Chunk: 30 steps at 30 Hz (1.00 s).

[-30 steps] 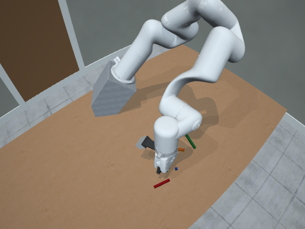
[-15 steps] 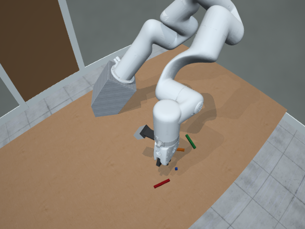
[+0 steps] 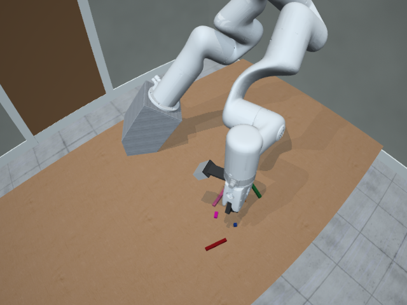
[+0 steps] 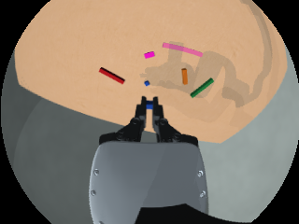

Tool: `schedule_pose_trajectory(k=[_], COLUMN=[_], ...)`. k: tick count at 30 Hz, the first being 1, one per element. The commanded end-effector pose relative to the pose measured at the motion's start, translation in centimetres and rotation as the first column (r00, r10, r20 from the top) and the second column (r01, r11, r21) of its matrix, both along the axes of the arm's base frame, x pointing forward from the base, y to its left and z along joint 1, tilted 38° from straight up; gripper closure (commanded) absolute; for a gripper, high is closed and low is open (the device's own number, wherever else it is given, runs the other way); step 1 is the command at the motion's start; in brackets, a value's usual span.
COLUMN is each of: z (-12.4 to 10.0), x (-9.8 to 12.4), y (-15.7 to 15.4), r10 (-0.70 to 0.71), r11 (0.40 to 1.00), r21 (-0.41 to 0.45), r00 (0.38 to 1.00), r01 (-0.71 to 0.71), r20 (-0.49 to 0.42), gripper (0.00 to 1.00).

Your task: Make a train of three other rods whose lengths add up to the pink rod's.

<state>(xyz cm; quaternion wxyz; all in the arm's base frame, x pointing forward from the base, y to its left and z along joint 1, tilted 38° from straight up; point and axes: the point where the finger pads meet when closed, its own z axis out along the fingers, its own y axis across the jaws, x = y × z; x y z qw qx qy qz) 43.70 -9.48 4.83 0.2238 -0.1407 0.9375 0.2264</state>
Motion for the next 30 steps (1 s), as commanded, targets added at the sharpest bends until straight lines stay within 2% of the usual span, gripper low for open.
schedule_pose_trajectory(k=[1, 9, 11, 12, 26, 30], z=[2.3, 5.5, 5.5, 6.7, 11.3, 11.5], x=[0.4, 0.1, 0.1, -0.3, -3.5, -3.8], y=[3.4, 9.0, 9.0, 11.0, 19.8, 20.3], r10=[0.029, 0.080, 0.080, 0.099, 0.182, 0.186], r11=[0.999, 0.995, 0.995, 0.993, 0.982, 0.981], r21=[-0.030, -0.059, -0.059, -0.068, -0.083, -0.083], r00=[0.999, 0.996, 0.996, 0.993, 0.974, 0.973], r01=[-0.028, -0.078, -0.078, -0.095, -0.172, -0.176], r20=[0.014, 0.044, 0.044, 0.058, 0.132, 0.137], gripper=[0.96, 0.96, 0.96, 0.96, 0.96, 0.96])
